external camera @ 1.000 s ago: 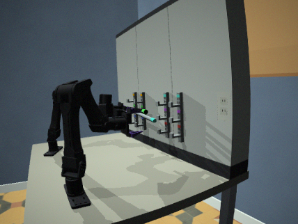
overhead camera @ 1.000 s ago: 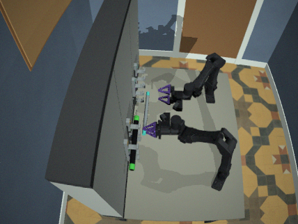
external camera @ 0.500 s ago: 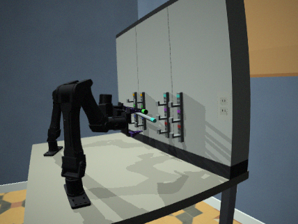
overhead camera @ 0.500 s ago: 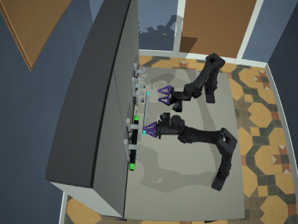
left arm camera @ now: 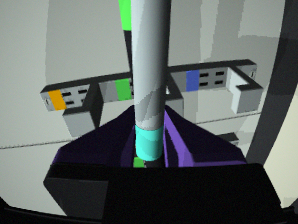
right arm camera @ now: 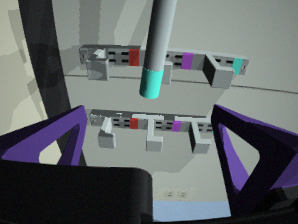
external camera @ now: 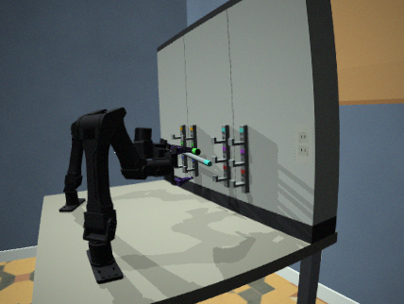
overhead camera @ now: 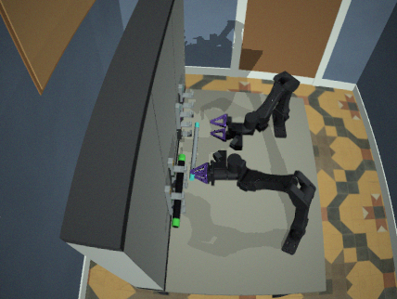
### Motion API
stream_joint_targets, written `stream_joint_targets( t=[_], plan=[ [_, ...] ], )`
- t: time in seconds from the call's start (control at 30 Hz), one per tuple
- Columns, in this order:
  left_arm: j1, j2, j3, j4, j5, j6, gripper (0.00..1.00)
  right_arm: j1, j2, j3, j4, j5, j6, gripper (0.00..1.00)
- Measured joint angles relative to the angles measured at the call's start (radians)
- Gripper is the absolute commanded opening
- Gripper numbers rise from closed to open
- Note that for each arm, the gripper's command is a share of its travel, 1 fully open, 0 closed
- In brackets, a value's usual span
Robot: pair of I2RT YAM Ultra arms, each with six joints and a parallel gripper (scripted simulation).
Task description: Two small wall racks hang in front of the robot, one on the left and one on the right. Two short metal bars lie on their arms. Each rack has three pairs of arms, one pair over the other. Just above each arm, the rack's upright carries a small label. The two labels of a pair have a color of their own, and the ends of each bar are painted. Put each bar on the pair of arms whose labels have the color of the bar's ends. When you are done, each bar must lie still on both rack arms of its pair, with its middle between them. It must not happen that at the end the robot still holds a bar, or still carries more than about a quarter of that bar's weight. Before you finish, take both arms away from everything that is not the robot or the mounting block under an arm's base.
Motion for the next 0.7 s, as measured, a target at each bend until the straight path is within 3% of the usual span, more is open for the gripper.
stream_joint_targets(
  t=[0.7],
  plan=[
    [0.006,0.000,0.000,-0.001,0.003,0.000,0.00,-0.002,0.035,0.032,0.005,-0.012,-0.001,1.00]
  ],
)
